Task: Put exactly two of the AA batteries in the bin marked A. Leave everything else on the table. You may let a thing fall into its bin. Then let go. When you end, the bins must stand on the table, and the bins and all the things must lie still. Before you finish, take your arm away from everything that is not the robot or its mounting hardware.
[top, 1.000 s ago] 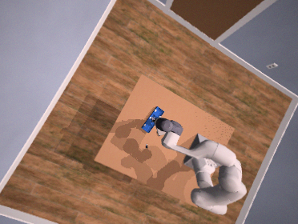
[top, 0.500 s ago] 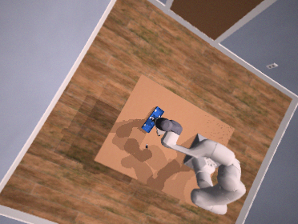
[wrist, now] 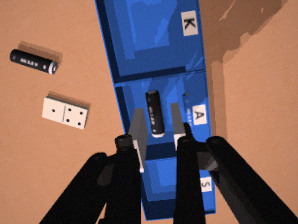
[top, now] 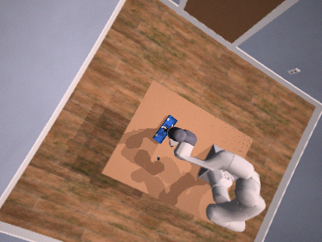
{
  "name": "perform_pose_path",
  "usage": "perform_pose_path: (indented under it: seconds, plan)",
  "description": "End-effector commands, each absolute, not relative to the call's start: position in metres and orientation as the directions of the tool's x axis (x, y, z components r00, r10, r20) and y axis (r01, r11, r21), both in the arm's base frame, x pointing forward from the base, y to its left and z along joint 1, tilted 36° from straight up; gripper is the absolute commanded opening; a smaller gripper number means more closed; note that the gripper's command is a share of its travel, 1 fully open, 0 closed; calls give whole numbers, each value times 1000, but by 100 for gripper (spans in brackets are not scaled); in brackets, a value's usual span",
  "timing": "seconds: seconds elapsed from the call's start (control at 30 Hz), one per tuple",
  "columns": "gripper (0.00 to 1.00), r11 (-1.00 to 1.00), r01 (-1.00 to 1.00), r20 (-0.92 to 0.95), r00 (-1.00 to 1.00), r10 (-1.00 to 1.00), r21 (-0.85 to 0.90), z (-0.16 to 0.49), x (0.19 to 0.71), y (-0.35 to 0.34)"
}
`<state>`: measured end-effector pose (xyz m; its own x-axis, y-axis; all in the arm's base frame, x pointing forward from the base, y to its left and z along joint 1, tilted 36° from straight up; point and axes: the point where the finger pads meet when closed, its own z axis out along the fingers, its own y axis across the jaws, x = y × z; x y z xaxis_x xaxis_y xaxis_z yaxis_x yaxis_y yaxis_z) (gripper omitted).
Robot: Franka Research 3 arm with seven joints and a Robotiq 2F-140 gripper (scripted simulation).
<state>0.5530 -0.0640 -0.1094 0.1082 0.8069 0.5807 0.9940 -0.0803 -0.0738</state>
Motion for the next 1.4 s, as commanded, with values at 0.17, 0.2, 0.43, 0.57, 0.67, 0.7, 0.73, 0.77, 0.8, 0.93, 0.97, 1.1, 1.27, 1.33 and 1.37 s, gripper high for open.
perform_pose_path:
  seconds: [0.17, 0.2, 0.43, 0.57, 0.67, 0.7, 0.73, 0.77, 0.8, 0.93, 0.97, 1.1, 1.27, 1.33, 1.37]
  plan:
    - [17, -82, 994, 579, 110, 808, -74, -111, 553, -64]
    - [17, -82, 994, 579, 110, 808, -74, -111, 553, -64]
    - [17, -82, 994, 579, 110, 808, -74, -87, 553, -82]
    - [17, -82, 994, 579, 110, 808, -74, -87, 553, -82]
    - [17, -82, 994, 579, 110, 808, -74, -87, 553, -82]
    - [17, -82, 994, 579, 110, 808, -74, -87, 553, -82]
    - [17, -82, 994, 579, 110, 808, -74, -87, 553, -82]
    - [17, -82, 994, 579, 110, 808, -74, -87, 553, -82]
    - [17, -82, 994, 579, 110, 808, -74, -87, 553, -82]
    - [17, -82, 994, 579, 110, 808, -74, -87, 553, -82]
    - [17, -82, 994, 579, 110, 808, -74, -87, 553, -82]
    - [17, -82, 994, 579, 110, 808, -74, -87, 553, -82]
    - [17, -82, 994, 579, 110, 808, -74, -87, 553, -82]
    - [17, -82, 994, 579, 110, 808, -74, -87, 553, -82]
    - [17, -82, 994, 579, 110, 808, -74, -87, 553, -82]
